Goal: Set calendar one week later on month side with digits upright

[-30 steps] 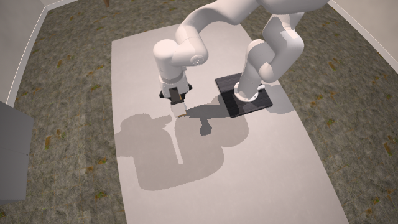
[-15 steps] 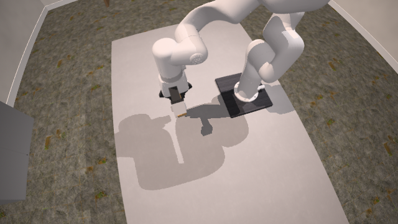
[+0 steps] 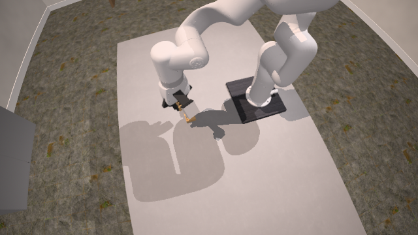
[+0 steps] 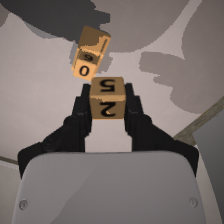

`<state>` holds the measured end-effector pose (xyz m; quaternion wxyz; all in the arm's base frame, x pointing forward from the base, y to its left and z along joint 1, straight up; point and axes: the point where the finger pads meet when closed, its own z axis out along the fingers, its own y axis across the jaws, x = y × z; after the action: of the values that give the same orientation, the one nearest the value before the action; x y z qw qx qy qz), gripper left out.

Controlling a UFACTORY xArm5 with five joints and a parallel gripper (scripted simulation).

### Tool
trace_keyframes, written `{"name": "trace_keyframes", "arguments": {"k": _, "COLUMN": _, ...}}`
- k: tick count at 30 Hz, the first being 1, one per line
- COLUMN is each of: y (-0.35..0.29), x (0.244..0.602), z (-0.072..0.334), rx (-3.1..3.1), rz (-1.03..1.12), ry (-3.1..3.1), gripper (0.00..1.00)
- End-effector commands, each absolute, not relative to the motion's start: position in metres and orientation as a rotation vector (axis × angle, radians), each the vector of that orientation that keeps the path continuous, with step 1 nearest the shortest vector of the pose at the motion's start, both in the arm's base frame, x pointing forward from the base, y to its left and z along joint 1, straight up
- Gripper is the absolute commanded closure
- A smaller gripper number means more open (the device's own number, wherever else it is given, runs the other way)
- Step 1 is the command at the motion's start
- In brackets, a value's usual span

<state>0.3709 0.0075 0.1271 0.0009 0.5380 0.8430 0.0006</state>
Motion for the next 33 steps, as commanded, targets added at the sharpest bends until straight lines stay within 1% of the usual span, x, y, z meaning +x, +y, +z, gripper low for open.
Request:
{"name": "trace_keyframes", "arguments": {"k": 1, "y": 0.006, "x": 0.382, "z": 0.128, "rx": 1.481, "rz": 0.001, "ry": 2.769, "gripper": 0.71}}
{"name": "trace_keyframes", "arguments": {"k": 8, "y": 0.004, "x": 0.397, "z": 0.127, "rx": 1.169, "rz": 0.001, "ry": 2.915, "gripper": 0.71}}
{"name": "trace_keyframes", "arguments": {"k": 11, "y": 0.004, "x": 0.399, "z": 0.127, "rx": 1.132, "rz": 0.001, "ry": 2.929, "gripper": 0.71}}
{"name": "trace_keyframes", "arguments": {"k": 12, "y": 0.003, "x": 0.404, "z": 0.126, "rx": 1.011, "rz": 0.001, "ry": 2.973, "gripper": 0.71}}
{"name": "trace_keyframes", "arguments": {"k": 25, "y": 0.000, "x": 0.429, "z": 0.122, "rx": 0.459, "rz": 0.000, "ry": 3.107, "gripper": 0.71}}
{"name": "trace_keyframes", "arguments": {"k": 28, "y": 0.000, "x": 0.429, "z": 0.122, "rx": 0.454, "rz": 0.000, "ry": 3.107, "gripper": 0.71}}
{"name": "trace_keyframes", "arguments": {"k": 33, "y": -0.002, "x": 0.442, "z": 0.119, "rx": 0.155, "rz": 0.000, "ry": 3.136, "gripper": 0.71}}
